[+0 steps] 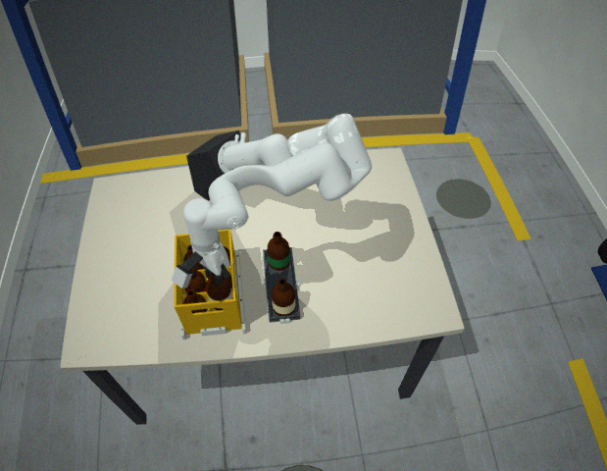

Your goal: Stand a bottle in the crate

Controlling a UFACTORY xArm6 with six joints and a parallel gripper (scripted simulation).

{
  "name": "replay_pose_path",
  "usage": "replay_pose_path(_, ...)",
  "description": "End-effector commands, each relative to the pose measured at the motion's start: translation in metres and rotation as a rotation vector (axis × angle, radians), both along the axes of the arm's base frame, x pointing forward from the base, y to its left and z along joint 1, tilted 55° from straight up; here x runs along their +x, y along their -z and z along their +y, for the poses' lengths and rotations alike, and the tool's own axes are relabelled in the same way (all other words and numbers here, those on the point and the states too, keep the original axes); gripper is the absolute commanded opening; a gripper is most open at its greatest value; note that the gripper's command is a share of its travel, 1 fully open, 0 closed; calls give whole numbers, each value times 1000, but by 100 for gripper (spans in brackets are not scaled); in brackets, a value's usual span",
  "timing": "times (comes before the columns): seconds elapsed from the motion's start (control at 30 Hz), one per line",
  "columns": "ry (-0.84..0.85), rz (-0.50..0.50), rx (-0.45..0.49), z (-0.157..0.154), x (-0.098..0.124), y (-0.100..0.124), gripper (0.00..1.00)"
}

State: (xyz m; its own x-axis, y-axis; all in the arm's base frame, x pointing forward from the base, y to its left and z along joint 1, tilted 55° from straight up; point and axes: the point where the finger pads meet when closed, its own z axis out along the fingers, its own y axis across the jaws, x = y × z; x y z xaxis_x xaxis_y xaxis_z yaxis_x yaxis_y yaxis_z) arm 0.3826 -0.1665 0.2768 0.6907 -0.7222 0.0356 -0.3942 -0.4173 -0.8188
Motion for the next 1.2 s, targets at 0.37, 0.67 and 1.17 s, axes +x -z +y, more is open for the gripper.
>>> replay_pose_path(0.37, 1, -1, -2, 8, 10, 8, 0)
replay_pose_path(0.67, 1, -1, -2, 13, 15, 13, 0)
replay_pose_path(1.17, 1, -1, -2, 16, 19, 17, 0)
